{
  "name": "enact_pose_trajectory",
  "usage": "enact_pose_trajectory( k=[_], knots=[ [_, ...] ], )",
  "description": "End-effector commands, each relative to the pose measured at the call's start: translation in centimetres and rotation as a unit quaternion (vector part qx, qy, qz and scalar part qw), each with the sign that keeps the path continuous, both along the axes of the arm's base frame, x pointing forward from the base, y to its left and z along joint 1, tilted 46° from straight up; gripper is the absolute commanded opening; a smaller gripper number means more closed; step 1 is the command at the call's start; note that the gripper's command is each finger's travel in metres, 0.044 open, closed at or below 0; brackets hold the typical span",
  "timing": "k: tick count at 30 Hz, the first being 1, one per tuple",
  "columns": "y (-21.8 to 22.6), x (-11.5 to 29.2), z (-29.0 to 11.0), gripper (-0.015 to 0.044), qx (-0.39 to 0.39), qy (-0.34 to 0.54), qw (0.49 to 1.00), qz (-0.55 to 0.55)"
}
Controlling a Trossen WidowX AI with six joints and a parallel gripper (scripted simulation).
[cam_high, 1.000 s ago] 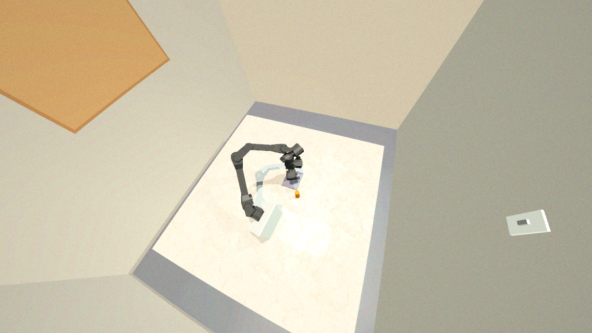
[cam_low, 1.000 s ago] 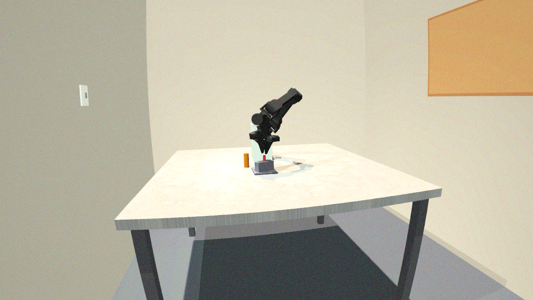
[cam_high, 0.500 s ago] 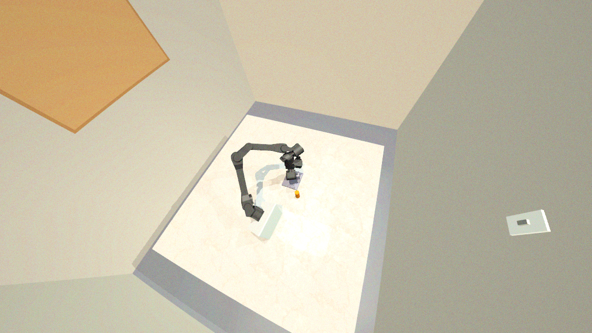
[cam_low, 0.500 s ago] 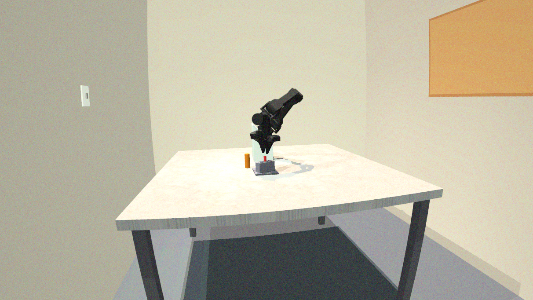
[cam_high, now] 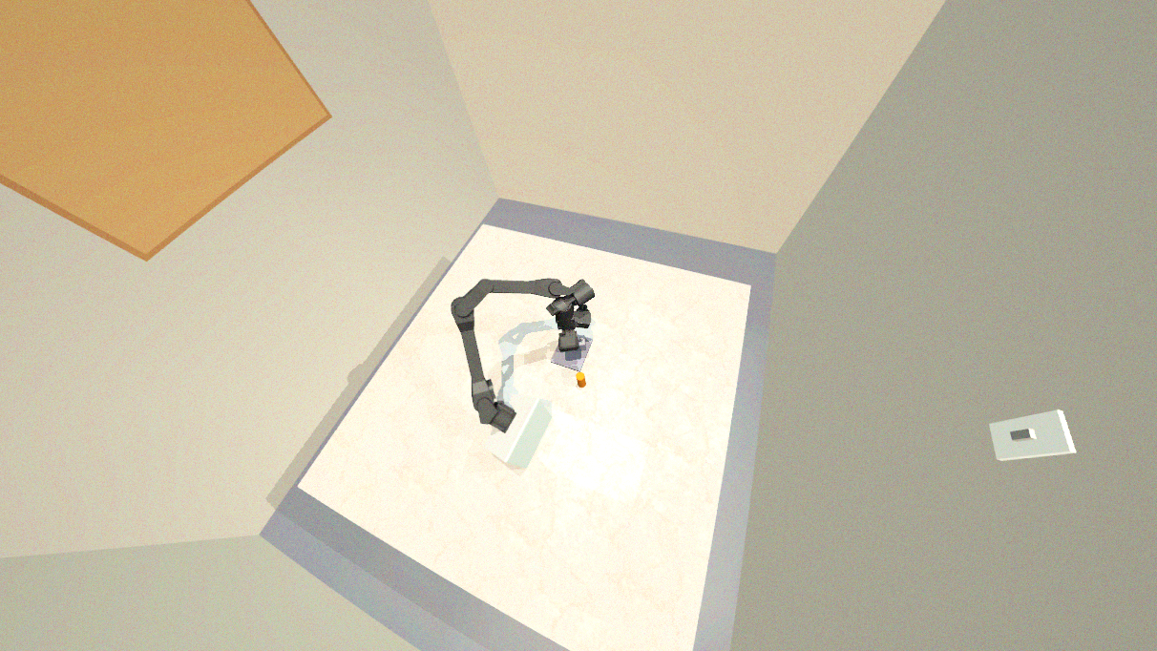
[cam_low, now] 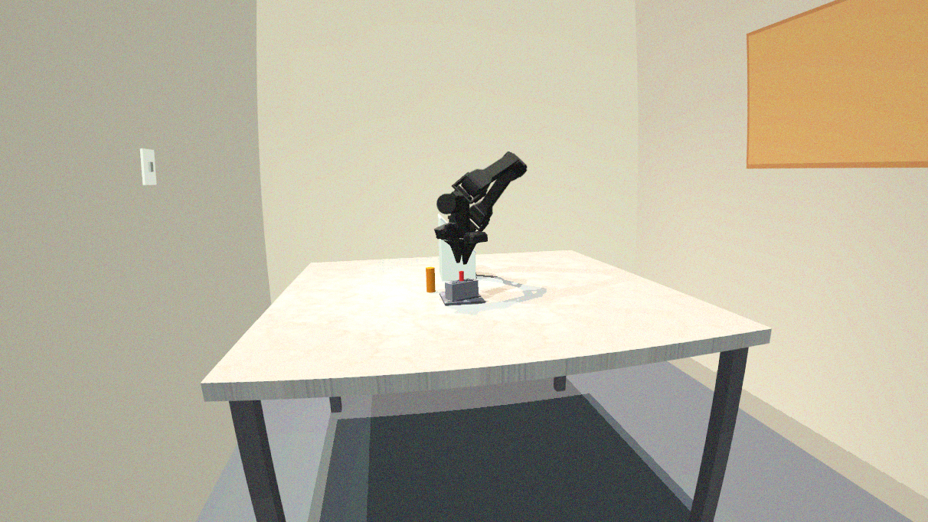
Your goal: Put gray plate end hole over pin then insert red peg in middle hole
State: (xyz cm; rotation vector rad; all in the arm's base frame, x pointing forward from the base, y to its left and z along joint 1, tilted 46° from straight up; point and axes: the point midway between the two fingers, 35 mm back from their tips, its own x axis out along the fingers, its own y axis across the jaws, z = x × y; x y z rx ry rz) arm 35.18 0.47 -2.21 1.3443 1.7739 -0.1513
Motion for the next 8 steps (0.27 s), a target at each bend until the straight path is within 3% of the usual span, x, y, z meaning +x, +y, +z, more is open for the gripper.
enact_pose_trajectory(
  k=[1, 8],
  knots=[
    [-0.22, 0.02, 0.23, 0.0150, -0.003, -0.003, 1.000, 0.003],
    [-0.52, -0.03, 0.55, 0.0150, -0.003, -0.002, 1.000, 0.003]
  ],
)
